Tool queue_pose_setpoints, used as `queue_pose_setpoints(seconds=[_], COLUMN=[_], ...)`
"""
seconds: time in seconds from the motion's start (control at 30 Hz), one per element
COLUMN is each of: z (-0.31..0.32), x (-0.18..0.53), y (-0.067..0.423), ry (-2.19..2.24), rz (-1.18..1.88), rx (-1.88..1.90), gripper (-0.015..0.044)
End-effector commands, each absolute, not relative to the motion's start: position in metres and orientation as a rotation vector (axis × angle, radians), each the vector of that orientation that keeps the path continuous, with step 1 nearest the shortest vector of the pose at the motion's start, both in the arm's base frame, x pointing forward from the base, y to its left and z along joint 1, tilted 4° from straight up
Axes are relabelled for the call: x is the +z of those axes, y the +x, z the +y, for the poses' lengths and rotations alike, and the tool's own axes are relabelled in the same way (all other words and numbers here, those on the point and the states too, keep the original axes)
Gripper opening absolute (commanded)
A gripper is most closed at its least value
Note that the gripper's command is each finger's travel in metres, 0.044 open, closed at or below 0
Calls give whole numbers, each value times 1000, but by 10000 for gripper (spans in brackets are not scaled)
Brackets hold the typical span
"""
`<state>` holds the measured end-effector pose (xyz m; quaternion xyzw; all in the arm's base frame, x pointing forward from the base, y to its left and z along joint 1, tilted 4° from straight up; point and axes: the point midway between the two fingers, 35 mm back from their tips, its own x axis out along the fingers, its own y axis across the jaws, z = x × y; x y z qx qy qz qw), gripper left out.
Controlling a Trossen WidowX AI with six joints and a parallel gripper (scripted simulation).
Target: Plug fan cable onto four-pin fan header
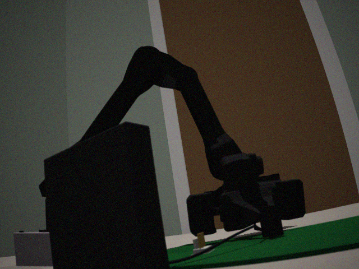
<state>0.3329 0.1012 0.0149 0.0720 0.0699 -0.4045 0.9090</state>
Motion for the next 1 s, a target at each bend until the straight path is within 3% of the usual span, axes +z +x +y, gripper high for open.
queue_pose_setpoints(seconds=[0.0, 0.9, 0.97], z=[101, 101, 101], x=[15, 15, 15], y=[333, 333, 333], ry=[148, 148, 149], rz=[144, 144, 144], rx=[-835, -835, -835], gripper=[0, 0, 53])
